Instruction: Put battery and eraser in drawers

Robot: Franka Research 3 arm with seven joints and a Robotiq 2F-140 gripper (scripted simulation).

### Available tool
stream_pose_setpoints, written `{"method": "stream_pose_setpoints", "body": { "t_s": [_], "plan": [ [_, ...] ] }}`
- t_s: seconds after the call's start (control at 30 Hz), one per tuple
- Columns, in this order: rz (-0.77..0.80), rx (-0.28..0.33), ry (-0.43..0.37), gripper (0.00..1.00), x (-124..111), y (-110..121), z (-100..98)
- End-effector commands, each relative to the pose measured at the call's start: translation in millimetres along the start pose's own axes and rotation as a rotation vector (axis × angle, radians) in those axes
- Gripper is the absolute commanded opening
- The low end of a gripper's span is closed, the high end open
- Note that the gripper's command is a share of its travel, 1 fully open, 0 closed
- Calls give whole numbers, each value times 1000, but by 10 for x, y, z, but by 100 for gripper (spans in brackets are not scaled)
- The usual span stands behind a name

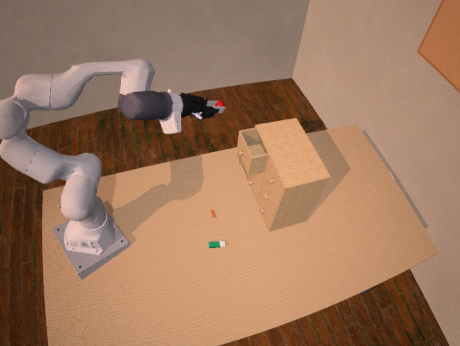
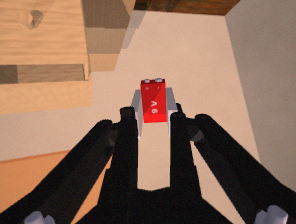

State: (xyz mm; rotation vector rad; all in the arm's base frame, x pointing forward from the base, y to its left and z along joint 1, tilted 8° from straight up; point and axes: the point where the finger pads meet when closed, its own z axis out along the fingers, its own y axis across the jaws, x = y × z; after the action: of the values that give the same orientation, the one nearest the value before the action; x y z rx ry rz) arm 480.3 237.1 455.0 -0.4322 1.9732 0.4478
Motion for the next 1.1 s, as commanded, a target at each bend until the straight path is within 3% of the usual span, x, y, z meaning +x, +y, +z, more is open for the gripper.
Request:
{"method": "stream_pose_setpoints", "body": {
  "t_s": [0.0,0.07,0.1,0.73,0.77,1.07],
  "plan": [
    [-15,4,-2,14,1,-11,-4],
    [-15,4,-2,14,1,-11,-4],
    [-14,35,-46,14,28,-97,-78],
    [-14,35,-46,14,28,-97,-78],
    [-11,64,-81,14,65,-183,-150],
    [-11,64,-81,14,65,-183,-150]
  ]
}}
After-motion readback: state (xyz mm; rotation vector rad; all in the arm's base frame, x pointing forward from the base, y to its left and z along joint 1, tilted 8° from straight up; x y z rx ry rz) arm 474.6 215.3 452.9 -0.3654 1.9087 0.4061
